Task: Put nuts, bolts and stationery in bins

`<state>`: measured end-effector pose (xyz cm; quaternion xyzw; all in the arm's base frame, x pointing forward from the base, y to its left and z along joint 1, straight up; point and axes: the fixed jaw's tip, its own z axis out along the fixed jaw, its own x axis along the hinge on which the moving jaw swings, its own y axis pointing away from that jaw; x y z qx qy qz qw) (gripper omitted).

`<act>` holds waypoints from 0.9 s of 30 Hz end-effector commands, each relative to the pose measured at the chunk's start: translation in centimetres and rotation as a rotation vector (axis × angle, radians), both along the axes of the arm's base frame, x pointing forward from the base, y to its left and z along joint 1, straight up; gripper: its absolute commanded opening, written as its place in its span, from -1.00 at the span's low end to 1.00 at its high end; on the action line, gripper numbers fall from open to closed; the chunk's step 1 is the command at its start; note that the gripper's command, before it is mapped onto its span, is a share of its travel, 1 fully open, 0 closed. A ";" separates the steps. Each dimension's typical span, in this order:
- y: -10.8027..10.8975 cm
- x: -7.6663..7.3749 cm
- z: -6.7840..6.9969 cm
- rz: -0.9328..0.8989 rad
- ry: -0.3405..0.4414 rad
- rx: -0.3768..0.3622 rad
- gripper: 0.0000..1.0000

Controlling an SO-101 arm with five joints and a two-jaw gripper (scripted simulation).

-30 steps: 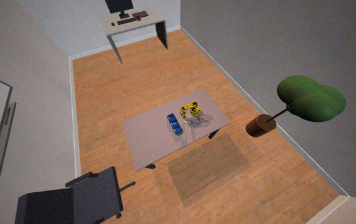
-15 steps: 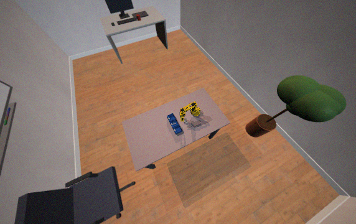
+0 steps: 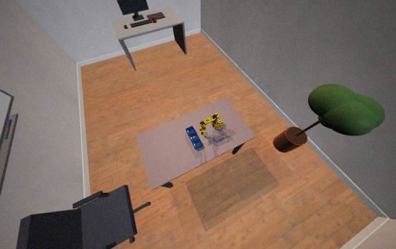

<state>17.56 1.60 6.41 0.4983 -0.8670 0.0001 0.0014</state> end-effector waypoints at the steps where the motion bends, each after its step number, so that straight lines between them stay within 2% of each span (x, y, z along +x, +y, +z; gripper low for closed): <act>1: 0.5 0.8 0.8 -0.022 -0.042 0.006 -1.00; 17: 3.0 3.5 1.9 -0.203 -0.084 0.026 -1.00; 27: 3.5 3.8 2.0 -0.232 -0.090 0.030 -1.00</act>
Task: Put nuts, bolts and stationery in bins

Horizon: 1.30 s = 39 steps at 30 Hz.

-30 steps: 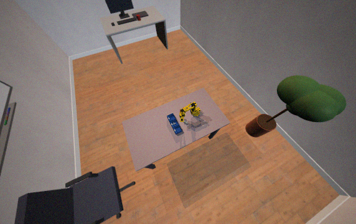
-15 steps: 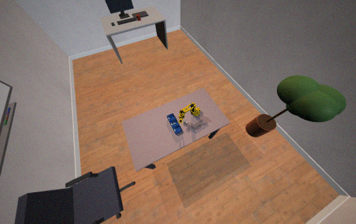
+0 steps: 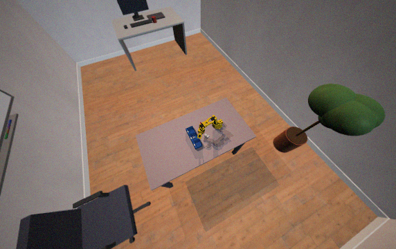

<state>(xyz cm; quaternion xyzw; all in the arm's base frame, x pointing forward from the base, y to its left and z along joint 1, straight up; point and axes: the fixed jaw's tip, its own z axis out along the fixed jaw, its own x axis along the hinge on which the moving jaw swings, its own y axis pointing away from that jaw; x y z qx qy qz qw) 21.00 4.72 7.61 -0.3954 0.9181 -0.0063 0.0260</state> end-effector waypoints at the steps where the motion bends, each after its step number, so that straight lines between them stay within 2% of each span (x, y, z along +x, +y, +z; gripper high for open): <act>1: 0.4 0.4 0.8 -0.003 -0.037 0.010 -1.00; 7: 0.6 0.8 0.8 -0.024 -0.044 0.014 -1.00; 25: 3.3 3.7 0.8 -0.221 -0.111 0.066 -1.00; 39: 3.7 4.1 0.8 -0.250 -0.122 0.077 -1.00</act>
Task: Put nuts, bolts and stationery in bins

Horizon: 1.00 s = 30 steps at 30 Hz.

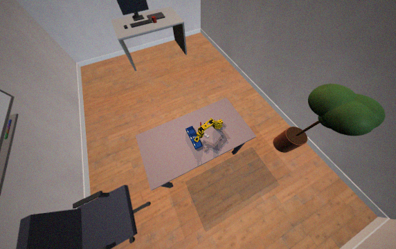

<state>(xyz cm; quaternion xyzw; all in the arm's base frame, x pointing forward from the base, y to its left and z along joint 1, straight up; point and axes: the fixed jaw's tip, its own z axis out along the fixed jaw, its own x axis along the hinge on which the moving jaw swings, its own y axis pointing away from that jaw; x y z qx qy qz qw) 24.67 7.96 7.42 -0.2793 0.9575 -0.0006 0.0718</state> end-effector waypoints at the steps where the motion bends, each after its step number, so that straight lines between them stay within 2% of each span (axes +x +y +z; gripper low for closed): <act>1: 0.6 0.5 1.0 -0.011 -0.048 0.020 -1.00; 19: 3.2 3.5 1.1 -0.195 -0.155 0.119 -1.00; 30: 3.6 3.8 1.1 -0.222 -0.170 0.137 -1.00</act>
